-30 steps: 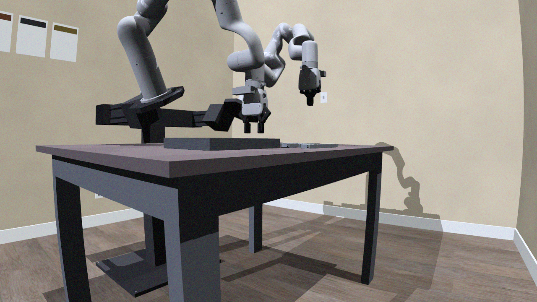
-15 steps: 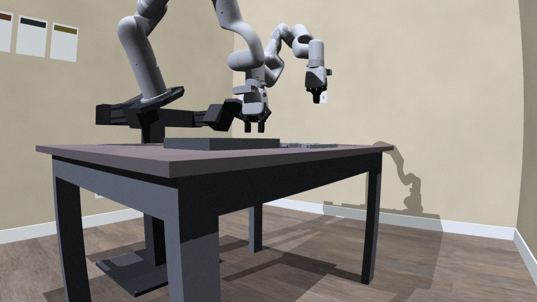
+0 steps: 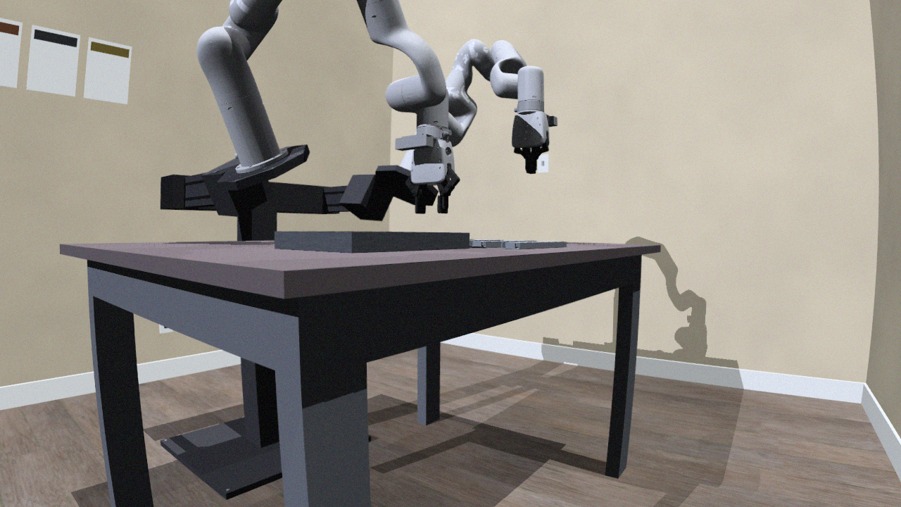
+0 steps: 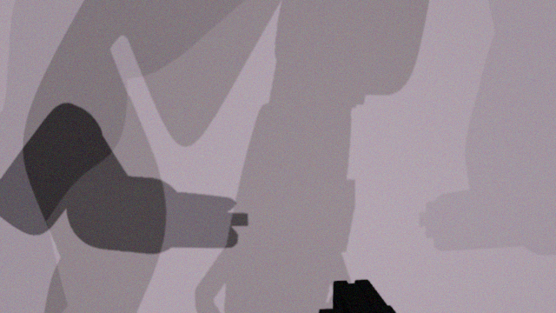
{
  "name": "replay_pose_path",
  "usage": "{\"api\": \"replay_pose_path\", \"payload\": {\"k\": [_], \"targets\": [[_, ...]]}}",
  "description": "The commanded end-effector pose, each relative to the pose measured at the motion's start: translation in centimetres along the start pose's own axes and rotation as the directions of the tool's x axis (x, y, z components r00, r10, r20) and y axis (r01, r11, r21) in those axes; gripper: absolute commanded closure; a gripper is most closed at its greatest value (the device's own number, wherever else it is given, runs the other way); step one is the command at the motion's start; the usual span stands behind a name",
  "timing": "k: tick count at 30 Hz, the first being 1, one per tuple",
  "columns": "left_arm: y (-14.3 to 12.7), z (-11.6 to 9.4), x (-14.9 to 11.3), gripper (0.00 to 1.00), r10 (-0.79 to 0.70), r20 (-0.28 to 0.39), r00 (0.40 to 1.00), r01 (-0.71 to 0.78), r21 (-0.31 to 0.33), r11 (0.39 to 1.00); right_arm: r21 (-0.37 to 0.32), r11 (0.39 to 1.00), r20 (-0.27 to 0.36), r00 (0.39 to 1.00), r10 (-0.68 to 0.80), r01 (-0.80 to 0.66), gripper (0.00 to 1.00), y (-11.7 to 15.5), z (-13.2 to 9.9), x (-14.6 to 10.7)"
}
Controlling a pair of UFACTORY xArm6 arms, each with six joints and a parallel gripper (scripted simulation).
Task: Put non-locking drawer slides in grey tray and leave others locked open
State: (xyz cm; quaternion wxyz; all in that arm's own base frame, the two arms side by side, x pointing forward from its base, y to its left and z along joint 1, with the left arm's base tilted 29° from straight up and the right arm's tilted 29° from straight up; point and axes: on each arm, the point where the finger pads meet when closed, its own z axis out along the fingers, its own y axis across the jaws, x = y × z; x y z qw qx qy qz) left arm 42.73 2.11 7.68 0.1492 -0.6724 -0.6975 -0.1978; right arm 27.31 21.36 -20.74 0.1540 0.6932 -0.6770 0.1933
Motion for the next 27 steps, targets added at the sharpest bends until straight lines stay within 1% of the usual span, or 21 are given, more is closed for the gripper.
{"api": "replay_pose_path", "payload": {"k": [1, 16, 22, 27], "targets": [[0.1, -0.1, 0.0, 1.0, -0.001, 0.001, 1.0, 0.001, -0.004, 1.0, 0.001, 1.0, 0.002, 1.0, 0.0, 0.0, 0.33, -0.1, -0.8, -0.6], [0.1, -0.1, 0.0, 1.0, -0.001, 0.001, 1.0, 0.001, -0.004, 1.0, 0.001, 1.0, 0.002, 1.0, -0.002, 0.002, 0.33, -0.1, -4.1, -3.2], [0.1, -0.1, 0.0, 1.0, -0.001, 0.001, 1.0, 0.001, -0.004, 1.0, 0.001, 1.0, 0.002, 1.0, -0.002, 0.002, 0.33, -0.1, -4.2, -3.4], [0.1, -0.1, 0.0, 1.0, -0.001, 0.001, 1.0, 0.001, -0.004, 1.0, 0.001, 1.0, 0.002, 1.0, -0.002, 0.002, 0.33, -0.1, -3.2, -3.4]]}}
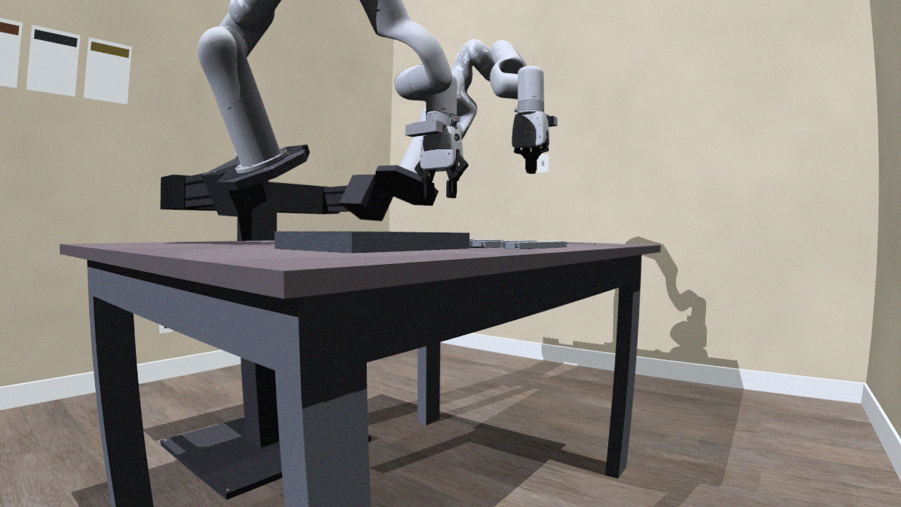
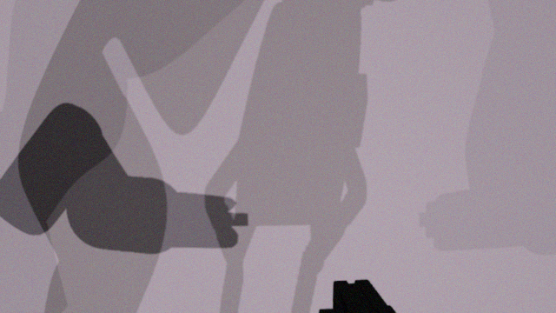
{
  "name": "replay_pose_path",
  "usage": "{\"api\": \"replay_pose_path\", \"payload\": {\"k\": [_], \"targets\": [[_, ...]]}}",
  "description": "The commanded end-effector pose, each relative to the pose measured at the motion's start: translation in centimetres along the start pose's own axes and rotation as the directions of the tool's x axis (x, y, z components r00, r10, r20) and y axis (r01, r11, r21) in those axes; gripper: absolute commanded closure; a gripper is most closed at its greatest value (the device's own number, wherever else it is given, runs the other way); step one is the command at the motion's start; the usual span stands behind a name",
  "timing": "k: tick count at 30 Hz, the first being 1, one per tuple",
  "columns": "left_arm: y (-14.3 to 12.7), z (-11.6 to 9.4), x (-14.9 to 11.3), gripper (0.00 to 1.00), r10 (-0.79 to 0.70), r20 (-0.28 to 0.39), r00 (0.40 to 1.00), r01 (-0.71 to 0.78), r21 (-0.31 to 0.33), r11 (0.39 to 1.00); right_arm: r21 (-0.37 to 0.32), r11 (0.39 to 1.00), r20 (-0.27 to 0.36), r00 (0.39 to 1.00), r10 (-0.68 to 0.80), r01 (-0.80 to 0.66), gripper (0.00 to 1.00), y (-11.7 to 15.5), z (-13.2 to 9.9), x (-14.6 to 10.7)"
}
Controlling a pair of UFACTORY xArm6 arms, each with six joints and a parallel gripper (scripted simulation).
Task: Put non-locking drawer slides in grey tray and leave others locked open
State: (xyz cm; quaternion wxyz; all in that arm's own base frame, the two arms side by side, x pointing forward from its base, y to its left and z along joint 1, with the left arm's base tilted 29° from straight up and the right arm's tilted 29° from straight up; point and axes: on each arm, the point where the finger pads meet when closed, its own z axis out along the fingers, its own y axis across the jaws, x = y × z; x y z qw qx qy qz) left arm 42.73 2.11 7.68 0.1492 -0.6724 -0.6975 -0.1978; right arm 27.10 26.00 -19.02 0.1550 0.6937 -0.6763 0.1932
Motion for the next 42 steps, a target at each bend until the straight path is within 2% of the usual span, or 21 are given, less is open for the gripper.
{"api": "replay_pose_path", "payload": {"k": [1, 18, 42], "targets": [[0.1, -0.1, 0.0, 1.0, -0.001, 0.001, 1.0, 0.001, -0.004, 1.0, 0.002, 1.0, 0.003, 1.0, 0.001, -0.001, 0.33, -0.1, 0.9, -0.2], [0.1, -0.1, 0.0, 1.0, -0.001, 0.001, 1.0, 0.001, -0.004, 1.0, 0.002, 1.0, 0.003, 1.0, 0.001, -0.001, 0.33, -0.1, 7.5, -0.4], [0.1, -0.1, 0.0, 1.0, -0.001, 0.001, 1.0, 0.001, -0.004, 1.0, 0.002, 1.0, 0.003, 1.0, 0.001, -0.001, 0.33, -0.1, 9.6, -0.4]]}}
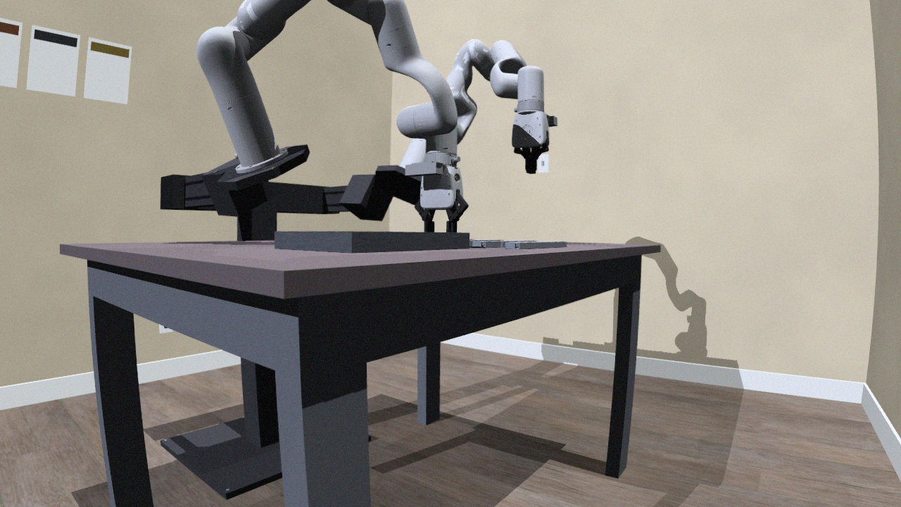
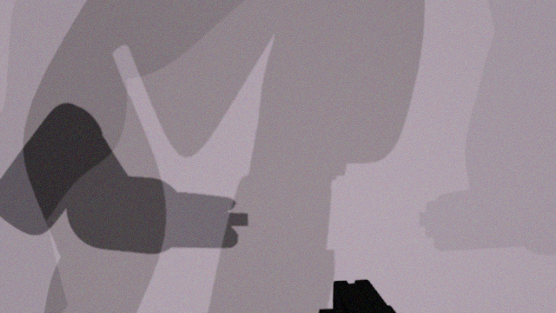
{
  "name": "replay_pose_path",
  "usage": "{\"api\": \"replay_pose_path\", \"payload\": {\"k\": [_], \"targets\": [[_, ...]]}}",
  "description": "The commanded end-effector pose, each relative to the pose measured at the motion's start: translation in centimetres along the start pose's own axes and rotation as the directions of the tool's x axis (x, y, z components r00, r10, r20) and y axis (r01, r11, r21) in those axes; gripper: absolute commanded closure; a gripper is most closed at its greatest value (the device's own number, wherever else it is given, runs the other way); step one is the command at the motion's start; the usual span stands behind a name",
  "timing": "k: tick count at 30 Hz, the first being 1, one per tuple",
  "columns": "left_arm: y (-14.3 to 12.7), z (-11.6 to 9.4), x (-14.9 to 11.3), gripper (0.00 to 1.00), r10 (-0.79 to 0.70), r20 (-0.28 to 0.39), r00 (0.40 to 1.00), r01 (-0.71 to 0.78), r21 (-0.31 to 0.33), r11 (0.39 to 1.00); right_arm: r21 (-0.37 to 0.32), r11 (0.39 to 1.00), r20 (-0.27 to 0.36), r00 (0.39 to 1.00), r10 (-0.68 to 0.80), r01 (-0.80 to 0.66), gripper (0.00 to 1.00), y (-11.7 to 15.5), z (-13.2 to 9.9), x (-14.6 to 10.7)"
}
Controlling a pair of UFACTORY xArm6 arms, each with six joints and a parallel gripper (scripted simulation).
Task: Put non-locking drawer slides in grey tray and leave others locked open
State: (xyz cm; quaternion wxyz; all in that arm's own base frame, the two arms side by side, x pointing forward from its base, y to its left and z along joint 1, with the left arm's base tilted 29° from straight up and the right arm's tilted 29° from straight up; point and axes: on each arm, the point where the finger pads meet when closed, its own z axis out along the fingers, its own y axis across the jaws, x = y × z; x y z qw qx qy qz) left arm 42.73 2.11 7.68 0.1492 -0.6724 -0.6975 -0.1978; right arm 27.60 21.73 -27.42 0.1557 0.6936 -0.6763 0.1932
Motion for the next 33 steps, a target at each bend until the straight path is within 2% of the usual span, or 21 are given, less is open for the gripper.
{"api": "replay_pose_path", "payload": {"k": [1, 17, 18, 33], "targets": [[0.13, -0.13, 0.0, 1.0, -0.001, 0.001, 1.0, 0.001, -0.004, 1.0, 0.003, 1.0, 0.004, 1.0, 0.001, -0.001, 0.33, -0.16, 0.3, -0.15], [0.13, -0.13, 0.0, 1.0, -0.001, 0.001, 1.0, 0.001, -0.004, 1.0, 0.003, 1.0, 0.004, 1.0, 0.001, -0.001, 0.33, -0.17, 0.99, -0.15], [0.13, -0.13, 0.0, 1.0, -0.001, 0.001, 1.0, 0.001, -0.004, 1.0, 0.003, 1.0, 0.004, 1.0, 0.001, -0.001, 1.0, -0.17, 0.99, -0.15], [0.13, -0.13, 0.0, 1.0, -0.001, 0.001, 1.0, 0.001, -0.004, 1.0, 0.003, 1.0, 0.004, 1.0, 0.001, -0.001, 1.0, -0.17, 0.99, -0.15]]}}
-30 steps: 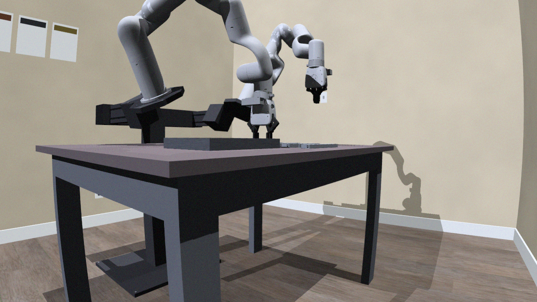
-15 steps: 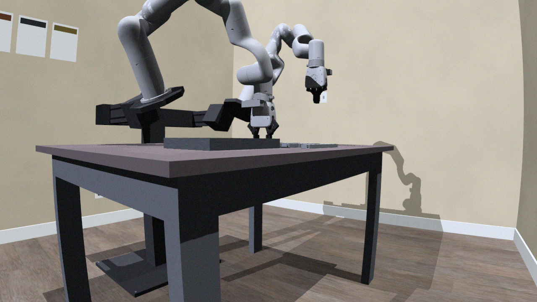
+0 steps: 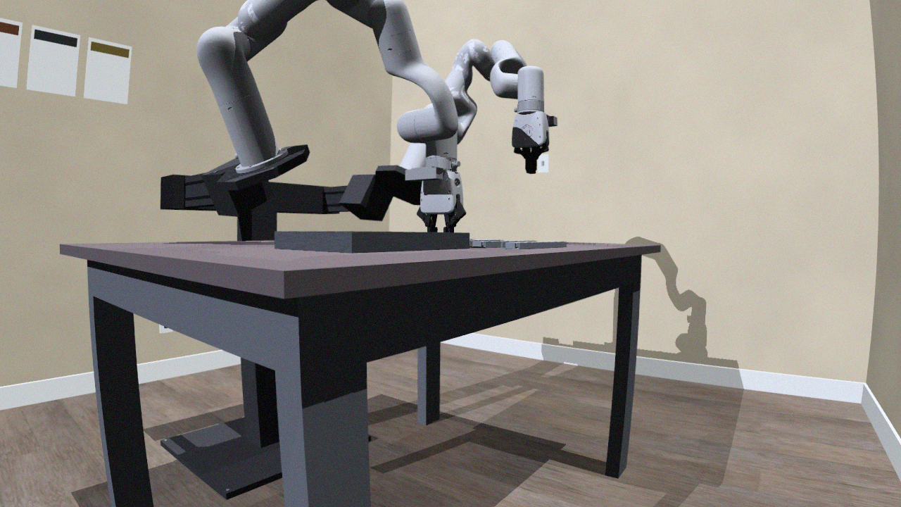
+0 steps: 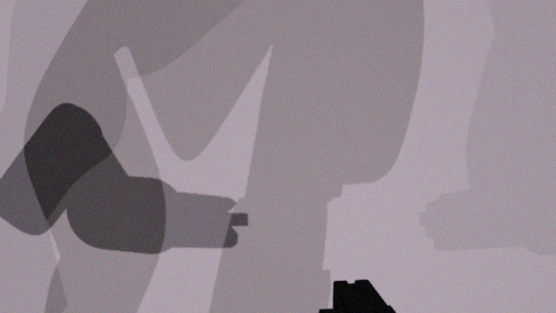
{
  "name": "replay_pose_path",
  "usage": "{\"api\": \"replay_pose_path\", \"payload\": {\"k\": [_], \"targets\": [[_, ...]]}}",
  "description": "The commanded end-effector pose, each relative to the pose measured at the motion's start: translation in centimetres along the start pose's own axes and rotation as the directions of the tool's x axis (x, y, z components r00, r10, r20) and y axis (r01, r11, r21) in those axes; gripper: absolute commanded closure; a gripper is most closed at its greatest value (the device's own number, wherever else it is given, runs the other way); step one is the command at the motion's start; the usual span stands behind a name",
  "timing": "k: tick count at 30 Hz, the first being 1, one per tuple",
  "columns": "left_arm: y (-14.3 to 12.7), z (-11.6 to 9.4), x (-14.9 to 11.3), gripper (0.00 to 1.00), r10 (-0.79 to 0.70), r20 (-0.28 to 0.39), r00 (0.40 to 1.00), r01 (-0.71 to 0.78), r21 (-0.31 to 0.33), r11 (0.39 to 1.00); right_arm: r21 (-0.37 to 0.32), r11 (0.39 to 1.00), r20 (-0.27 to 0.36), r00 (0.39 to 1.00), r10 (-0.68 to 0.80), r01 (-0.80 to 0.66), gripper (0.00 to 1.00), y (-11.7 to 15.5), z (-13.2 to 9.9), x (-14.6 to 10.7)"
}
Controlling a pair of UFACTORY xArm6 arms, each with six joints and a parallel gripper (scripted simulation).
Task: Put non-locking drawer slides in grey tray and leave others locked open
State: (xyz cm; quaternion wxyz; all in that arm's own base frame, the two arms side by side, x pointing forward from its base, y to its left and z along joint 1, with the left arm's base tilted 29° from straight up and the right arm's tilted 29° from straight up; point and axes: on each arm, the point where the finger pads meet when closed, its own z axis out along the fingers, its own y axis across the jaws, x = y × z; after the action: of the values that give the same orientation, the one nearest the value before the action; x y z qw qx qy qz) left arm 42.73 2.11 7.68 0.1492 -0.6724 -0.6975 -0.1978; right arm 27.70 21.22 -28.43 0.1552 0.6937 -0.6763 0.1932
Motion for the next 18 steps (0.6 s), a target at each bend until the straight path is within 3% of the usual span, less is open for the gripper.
{"api": "replay_pose_path", "payload": {"k": [1, 18], "targets": [[0.13, -0.13, 0.0, 1.0, -0.001, 0.001, 1.0, 0.001, -0.004, 1.0, 0.002, 1.0, 0.003, 1.0, 0.001, -0.001, 1.0, -0.13, -0.14, -0.12], [0.13, -0.13, 0.0, 1.0, -0.001, 0.001, 1.0, 0.001, -0.004, 1.0, 0.002, 1.0, 0.003, 1.0, 0.001, -0.001, 1.0, -0.13, -0.99, -0.12]]}}
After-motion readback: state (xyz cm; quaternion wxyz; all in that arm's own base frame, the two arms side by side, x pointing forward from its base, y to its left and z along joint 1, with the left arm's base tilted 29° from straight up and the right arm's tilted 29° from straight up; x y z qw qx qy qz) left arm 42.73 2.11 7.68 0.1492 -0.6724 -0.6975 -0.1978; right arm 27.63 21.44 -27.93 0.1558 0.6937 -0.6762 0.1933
